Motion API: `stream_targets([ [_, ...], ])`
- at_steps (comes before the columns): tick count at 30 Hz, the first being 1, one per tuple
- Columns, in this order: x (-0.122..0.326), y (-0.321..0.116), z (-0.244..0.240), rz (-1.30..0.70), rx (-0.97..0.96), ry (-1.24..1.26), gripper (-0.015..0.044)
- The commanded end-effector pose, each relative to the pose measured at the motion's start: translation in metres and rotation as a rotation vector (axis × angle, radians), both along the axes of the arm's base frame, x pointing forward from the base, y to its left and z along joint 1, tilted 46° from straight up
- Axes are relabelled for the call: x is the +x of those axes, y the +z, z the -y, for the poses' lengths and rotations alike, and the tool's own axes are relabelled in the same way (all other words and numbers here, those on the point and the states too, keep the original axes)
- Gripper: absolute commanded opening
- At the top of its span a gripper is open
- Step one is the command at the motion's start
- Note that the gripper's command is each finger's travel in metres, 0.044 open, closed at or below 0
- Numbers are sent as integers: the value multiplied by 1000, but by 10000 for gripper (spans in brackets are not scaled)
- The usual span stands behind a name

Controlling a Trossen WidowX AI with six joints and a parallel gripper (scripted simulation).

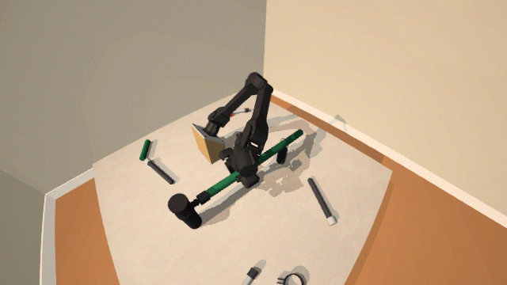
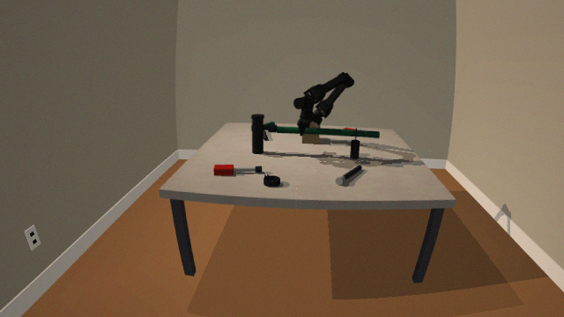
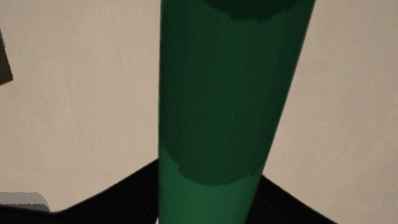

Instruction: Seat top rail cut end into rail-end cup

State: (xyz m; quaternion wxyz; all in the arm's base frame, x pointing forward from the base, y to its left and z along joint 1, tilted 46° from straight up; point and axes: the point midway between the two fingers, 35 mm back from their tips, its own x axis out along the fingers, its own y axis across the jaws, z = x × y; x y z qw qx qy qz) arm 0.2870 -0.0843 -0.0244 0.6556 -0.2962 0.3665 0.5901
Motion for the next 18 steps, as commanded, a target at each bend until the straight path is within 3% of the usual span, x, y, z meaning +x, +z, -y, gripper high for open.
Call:
stream_targets([
  [1, 4, 4, 1, 6, -2, -5, 0],
  [18, 7, 9, 0, 6, -2, -5, 0],
])
